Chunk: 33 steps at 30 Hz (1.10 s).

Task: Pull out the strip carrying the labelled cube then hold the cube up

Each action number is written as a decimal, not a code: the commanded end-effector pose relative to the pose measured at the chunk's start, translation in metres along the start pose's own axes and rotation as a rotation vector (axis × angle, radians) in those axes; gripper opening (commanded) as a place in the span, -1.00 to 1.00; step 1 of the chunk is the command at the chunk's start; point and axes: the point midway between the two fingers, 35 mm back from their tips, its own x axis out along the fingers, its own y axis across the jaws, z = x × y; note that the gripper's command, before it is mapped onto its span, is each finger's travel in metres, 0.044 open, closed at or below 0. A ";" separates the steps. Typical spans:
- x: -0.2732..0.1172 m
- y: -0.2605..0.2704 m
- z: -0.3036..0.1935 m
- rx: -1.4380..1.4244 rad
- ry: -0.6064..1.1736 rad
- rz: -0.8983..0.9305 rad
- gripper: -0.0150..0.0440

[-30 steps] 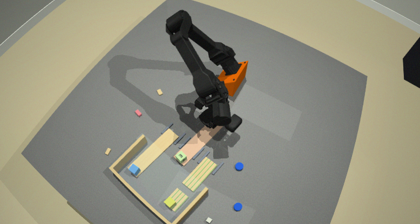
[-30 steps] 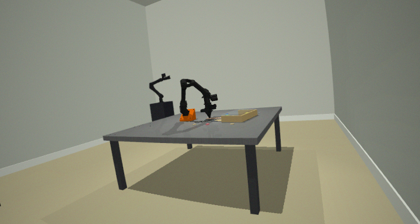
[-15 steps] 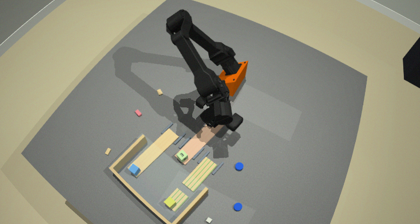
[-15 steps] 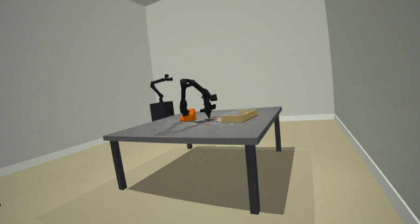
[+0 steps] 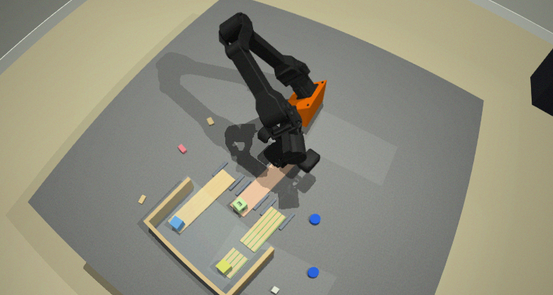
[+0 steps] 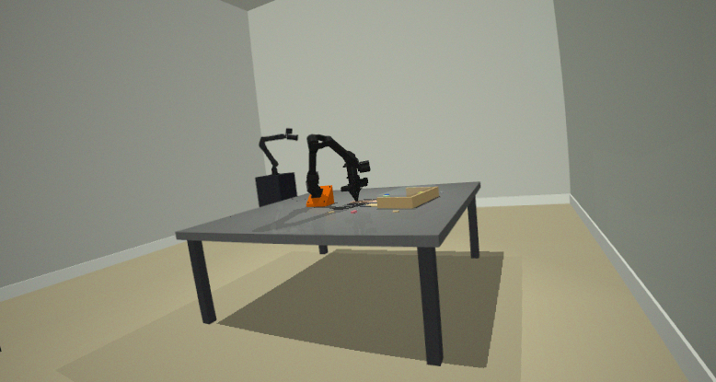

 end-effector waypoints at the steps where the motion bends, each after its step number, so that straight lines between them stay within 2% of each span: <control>1: 0.006 -0.003 -0.008 -0.003 0.031 -0.008 -0.49; 8: 0.006 -0.003 -0.008 -0.003 0.031 -0.008 -0.49; 13: -0.040 0.001 0.002 -0.003 0.030 -0.005 -0.49; 18: -0.043 0.001 0.002 -0.003 0.031 -0.005 -0.49; 22: -0.041 -0.001 0.023 0.119 0.030 -0.007 -0.14; 33: -0.046 -0.001 0.059 0.128 0.028 -0.008 0.84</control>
